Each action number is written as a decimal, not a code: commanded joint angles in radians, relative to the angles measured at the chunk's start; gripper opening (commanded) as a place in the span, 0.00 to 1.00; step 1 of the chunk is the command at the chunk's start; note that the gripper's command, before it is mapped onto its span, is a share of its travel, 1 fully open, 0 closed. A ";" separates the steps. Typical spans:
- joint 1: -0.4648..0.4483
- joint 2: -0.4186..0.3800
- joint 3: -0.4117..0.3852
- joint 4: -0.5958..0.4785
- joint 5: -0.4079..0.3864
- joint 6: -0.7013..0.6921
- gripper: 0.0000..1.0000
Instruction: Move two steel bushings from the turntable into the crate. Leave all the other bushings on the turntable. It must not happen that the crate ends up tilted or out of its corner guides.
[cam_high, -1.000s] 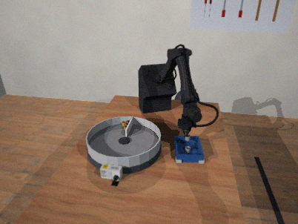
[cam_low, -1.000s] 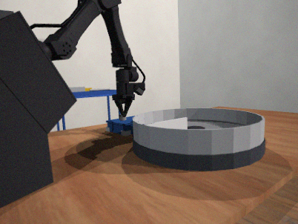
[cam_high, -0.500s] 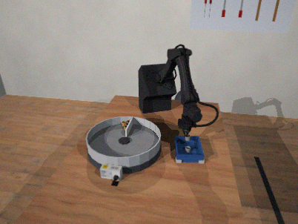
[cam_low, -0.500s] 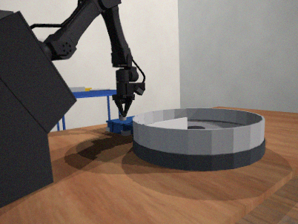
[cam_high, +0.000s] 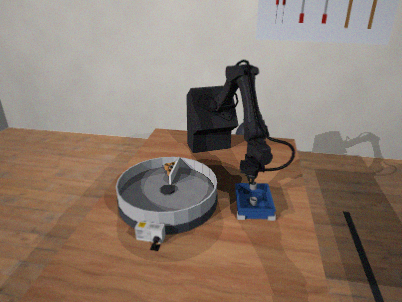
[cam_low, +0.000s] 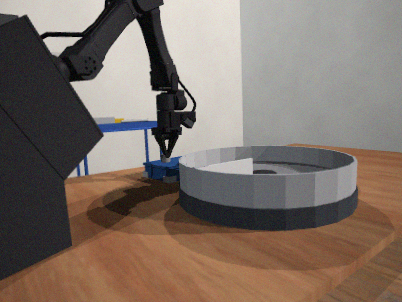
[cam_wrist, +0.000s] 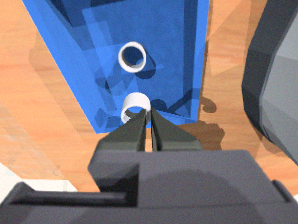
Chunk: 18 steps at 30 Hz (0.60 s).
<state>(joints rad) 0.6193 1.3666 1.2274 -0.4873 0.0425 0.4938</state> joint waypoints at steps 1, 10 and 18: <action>-0.013 -0.013 0.017 0.023 -0.006 -0.008 0.00; -0.015 0.037 0.005 0.053 -0.008 -0.009 0.00; -0.017 0.073 0.007 0.089 -0.009 -0.011 0.00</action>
<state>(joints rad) 0.6167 1.4220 1.2278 -0.4316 0.0387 0.4911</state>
